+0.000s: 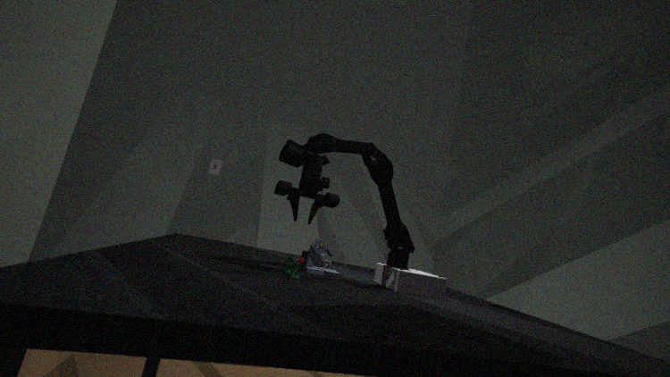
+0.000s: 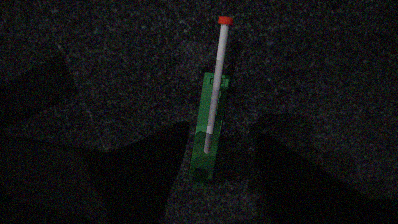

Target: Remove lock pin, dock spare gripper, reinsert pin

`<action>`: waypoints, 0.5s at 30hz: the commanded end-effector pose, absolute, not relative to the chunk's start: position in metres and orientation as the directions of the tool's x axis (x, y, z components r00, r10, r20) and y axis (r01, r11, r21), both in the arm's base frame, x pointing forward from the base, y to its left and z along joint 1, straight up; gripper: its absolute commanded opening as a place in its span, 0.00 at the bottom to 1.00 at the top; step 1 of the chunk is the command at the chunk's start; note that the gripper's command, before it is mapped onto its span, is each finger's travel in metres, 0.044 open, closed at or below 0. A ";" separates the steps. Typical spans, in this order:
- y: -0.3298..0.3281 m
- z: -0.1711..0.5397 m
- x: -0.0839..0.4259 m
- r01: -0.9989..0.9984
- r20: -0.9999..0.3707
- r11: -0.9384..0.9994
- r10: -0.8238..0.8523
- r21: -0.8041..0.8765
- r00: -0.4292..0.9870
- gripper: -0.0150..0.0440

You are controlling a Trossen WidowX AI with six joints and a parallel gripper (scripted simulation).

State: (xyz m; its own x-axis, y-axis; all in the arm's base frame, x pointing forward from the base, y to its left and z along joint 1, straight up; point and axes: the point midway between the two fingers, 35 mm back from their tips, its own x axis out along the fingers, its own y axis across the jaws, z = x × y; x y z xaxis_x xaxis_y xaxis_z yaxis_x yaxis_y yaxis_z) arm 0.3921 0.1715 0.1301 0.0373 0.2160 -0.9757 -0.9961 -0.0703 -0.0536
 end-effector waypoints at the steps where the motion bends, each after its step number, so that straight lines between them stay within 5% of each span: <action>1: 0.173 0.120 0.391 -0.996 -0.977 -0.085 0.214 -0.040 0.021 0.56; 15: 0.173 0.053 0.390 -0.996 -0.977 -0.085 0.214 -0.040 0.021 0.56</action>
State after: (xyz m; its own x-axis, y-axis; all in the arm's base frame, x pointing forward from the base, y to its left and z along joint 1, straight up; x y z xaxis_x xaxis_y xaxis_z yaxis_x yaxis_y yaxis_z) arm 0.3894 0.1725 0.0567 0.0154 0.2104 -0.9775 -0.9964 -0.0785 -0.0326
